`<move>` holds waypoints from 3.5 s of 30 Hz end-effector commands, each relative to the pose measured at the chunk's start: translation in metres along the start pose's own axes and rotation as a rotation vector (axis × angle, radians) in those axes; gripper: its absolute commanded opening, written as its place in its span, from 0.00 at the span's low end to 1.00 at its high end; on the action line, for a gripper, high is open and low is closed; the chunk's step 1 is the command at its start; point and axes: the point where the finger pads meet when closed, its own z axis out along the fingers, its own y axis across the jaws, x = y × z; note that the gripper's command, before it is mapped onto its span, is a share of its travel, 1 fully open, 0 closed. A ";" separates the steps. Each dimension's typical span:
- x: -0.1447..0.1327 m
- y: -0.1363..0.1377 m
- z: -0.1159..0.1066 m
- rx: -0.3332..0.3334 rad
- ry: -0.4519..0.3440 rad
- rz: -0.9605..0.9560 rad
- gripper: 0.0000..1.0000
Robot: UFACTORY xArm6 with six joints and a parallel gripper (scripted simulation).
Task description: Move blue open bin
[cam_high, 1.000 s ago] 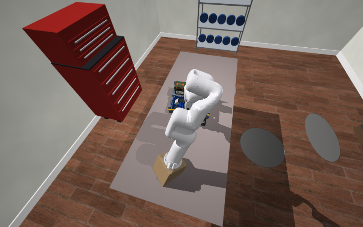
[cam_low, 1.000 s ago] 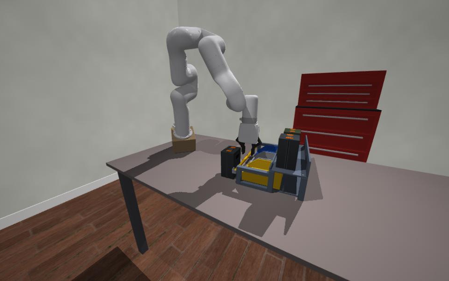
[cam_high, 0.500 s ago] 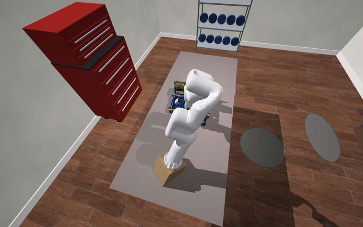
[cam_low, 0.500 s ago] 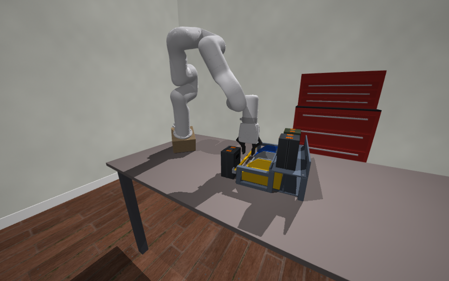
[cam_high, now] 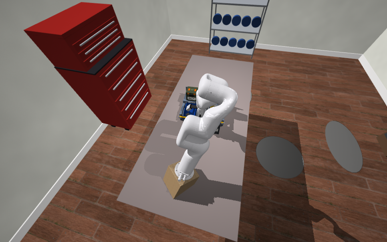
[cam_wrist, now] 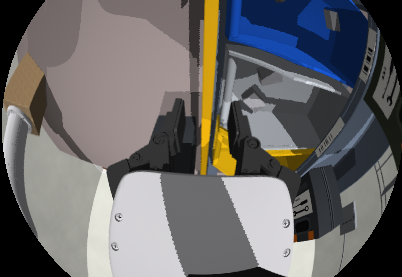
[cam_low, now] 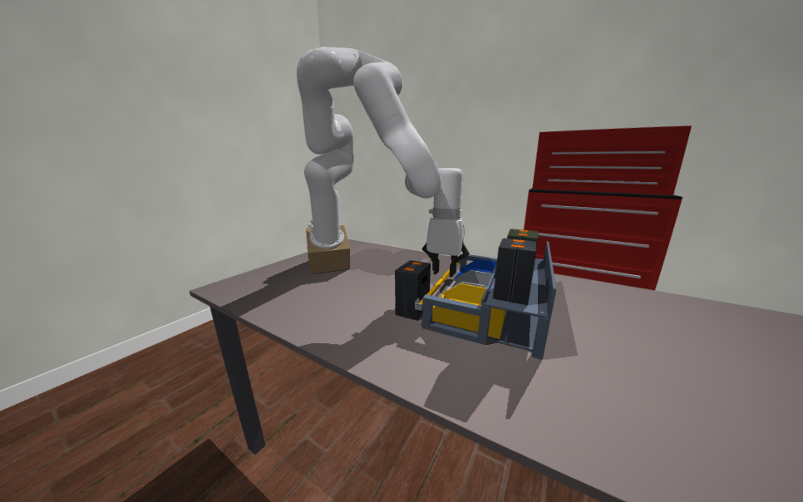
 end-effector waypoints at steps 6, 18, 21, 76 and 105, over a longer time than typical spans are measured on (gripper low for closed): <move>0.000 0.001 -0.002 -0.003 0.000 0.000 0.47; 0.000 0.001 -0.004 -0.003 0.000 0.000 0.47; 0.000 0.001 -0.004 -0.003 0.000 0.000 0.47; 0.000 0.001 0.015 -0.003 0.000 0.000 0.47; 0.000 0.001 0.014 -0.003 0.000 0.000 0.00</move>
